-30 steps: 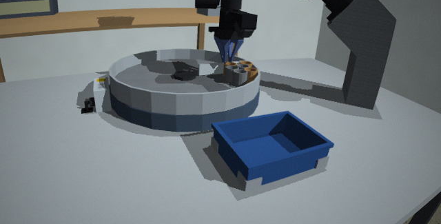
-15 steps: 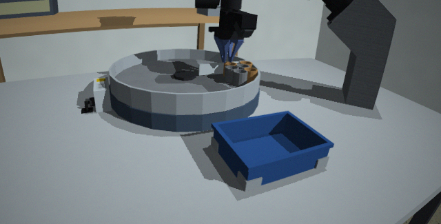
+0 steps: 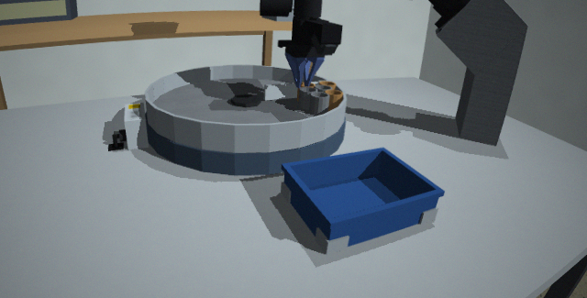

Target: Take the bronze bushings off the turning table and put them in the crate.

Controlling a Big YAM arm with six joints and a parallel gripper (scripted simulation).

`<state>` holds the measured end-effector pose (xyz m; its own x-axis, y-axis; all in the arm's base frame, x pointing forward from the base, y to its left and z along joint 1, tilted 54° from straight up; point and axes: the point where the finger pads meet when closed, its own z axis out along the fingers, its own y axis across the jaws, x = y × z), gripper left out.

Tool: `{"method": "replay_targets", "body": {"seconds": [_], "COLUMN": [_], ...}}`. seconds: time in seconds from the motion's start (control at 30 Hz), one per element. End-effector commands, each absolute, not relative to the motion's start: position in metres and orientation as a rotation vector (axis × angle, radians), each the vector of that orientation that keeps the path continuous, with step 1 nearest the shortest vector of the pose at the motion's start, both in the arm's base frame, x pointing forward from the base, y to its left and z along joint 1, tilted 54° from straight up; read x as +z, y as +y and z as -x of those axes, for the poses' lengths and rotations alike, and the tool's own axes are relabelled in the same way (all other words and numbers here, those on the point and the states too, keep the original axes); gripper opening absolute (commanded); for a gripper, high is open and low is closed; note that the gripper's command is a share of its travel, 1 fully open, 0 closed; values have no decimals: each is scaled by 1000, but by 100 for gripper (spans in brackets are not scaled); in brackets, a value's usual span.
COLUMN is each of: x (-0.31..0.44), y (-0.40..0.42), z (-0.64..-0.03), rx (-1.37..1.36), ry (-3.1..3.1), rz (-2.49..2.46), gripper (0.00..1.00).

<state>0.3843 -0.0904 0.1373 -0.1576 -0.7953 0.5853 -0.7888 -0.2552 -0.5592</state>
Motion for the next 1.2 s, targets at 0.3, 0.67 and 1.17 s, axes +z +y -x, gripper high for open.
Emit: {"method": "replay_targets", "body": {"seconds": [0.3,0.67,1.17], "x": [133,138,138], "y": [-96,-96,-96], "z": [-399,-399,-399], "rx": [-1436,-1448,-1448], "ry": [1886,1880,1880], "rz": [2040,2024,2024], "gripper": [19,19,19]}}
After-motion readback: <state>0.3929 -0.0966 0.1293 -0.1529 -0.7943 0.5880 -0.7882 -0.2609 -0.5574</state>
